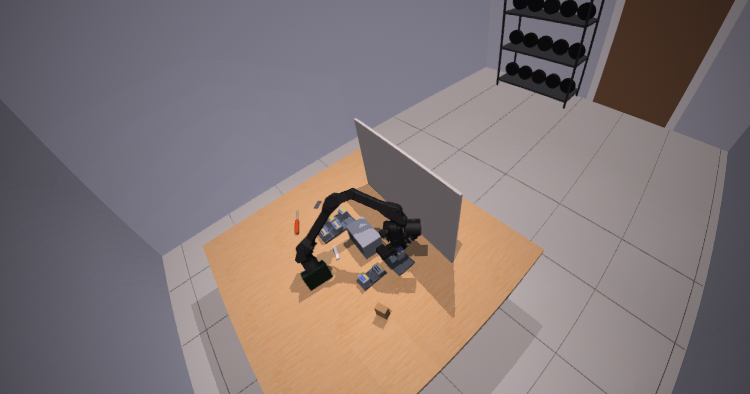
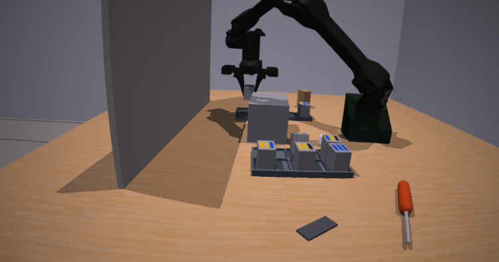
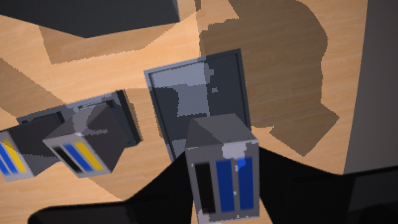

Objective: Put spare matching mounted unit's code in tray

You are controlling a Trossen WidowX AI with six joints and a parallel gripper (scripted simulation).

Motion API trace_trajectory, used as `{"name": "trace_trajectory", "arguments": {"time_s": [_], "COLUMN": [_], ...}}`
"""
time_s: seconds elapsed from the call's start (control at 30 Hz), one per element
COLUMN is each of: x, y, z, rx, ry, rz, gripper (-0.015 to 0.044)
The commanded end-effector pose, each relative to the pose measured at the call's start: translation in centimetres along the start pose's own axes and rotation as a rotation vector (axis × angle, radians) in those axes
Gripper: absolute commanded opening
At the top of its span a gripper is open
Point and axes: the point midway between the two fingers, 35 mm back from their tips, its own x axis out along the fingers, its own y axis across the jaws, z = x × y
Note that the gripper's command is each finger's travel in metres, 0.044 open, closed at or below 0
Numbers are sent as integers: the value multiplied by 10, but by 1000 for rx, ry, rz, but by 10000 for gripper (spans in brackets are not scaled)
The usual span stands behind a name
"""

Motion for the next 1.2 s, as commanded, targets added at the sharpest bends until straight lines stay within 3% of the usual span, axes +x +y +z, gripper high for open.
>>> {"name": "trace_trajectory", "arguments": {"time_s": [0.0, 1.17], "x": [4, 29], "y": [0, 4], "z": [1, 3], "rx": [5, 5], "ry": [-3, -6], "rz": [-3, -3], "gripper": [0, 0]}}
